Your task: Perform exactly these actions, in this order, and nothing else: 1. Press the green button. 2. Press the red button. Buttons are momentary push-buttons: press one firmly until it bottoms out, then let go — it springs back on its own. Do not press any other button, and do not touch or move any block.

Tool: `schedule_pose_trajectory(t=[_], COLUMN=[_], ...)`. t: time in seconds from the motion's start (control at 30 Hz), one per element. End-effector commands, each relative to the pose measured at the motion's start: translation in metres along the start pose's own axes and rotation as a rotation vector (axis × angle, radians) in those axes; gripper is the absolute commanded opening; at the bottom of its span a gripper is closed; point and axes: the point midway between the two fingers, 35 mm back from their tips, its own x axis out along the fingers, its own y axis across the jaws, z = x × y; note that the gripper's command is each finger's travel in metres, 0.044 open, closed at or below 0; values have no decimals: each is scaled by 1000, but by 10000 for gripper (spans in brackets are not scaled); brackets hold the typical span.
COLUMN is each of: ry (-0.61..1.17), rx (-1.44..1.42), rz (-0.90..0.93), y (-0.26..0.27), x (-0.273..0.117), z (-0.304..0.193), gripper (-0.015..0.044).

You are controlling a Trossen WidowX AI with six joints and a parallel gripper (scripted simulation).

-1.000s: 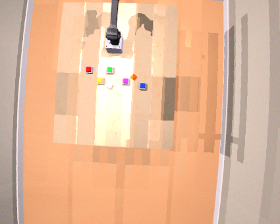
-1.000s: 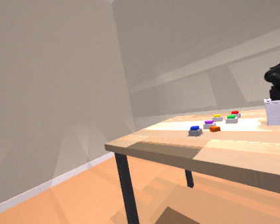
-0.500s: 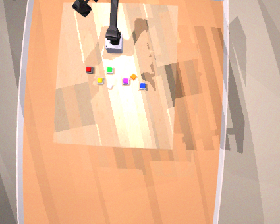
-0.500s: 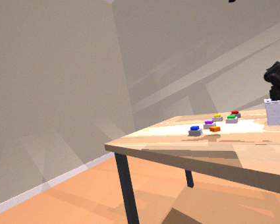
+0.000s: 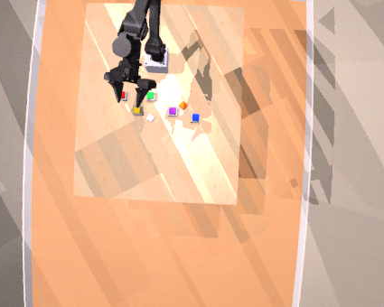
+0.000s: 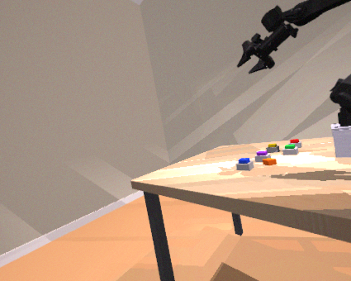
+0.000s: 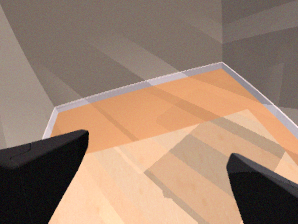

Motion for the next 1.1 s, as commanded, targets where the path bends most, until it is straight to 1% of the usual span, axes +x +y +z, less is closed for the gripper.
schedule_pose_trajectory(t=[0.0,0.1,0.17,0.3,0.37,0.43,0.6,0.67,0.8,1.07], ry=[240,465,628,987,1127,1189,1194,1194,1195,1195], rx=[-111,-207,-270,-385,-420,-433,-435,-435,-434,-434], rz=[-99,-153,-175,-175,-158,-147,-146,-146,-146,-146], y=[-32,-59,-77,-111,-121,-125,-125,-129,-145,-146], x=[32,46,47,29,15,8,7,12,29,30], z=[-63,-119,-159,-237,-263,-274,-275,-284,-327,-329], gripper=[400,400,400,400,400,400,400,348,242,33])
